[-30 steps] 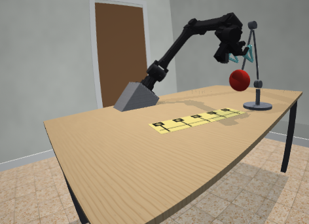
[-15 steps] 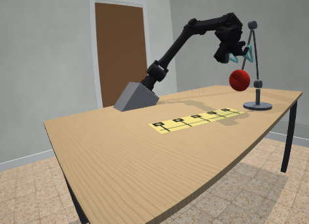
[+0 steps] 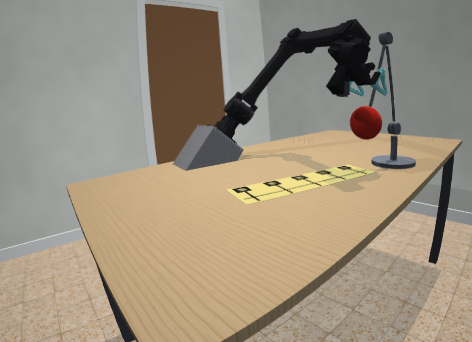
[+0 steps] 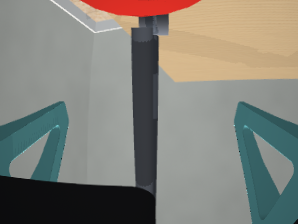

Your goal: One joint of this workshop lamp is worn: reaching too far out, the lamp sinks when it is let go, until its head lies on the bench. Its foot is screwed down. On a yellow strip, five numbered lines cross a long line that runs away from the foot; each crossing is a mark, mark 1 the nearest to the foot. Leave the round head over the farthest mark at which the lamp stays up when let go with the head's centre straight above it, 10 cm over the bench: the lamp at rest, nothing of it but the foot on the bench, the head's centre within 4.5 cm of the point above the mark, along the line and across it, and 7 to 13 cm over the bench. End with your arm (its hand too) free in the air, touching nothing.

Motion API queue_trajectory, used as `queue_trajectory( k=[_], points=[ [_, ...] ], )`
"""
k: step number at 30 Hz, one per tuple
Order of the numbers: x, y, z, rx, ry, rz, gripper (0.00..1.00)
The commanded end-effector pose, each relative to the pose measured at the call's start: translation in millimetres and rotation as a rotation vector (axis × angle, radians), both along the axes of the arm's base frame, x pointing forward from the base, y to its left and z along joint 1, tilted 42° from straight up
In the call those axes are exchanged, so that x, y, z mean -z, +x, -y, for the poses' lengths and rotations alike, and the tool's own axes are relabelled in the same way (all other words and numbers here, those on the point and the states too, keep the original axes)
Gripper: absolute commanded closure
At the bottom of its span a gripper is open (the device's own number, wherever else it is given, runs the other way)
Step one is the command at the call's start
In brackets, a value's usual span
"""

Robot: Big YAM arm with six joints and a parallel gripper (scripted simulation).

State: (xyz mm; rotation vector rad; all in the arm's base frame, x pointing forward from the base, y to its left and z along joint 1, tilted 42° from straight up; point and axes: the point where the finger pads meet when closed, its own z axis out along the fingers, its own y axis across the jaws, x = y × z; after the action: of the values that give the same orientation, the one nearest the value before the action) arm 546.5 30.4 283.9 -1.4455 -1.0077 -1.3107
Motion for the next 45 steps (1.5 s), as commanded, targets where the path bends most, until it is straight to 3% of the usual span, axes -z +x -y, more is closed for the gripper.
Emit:
queue_trajectory(
  k=[1, 25, 26, 45],
  points=[
    [-9.8, 5.8, 6.3, -0.044, 0.021, 0.027, 0.00],
    [-9.8, 5.8, 6.3, -0.044, 0.021, 0.027, 0.00],
    [-9.4, 5.5, 6.1, -0.040, 0.020, 0.026, 1.00],
    [-3.8, 0.3, 2.8, 0.005, -0.001, 0.008, 1.00]
  ],
)
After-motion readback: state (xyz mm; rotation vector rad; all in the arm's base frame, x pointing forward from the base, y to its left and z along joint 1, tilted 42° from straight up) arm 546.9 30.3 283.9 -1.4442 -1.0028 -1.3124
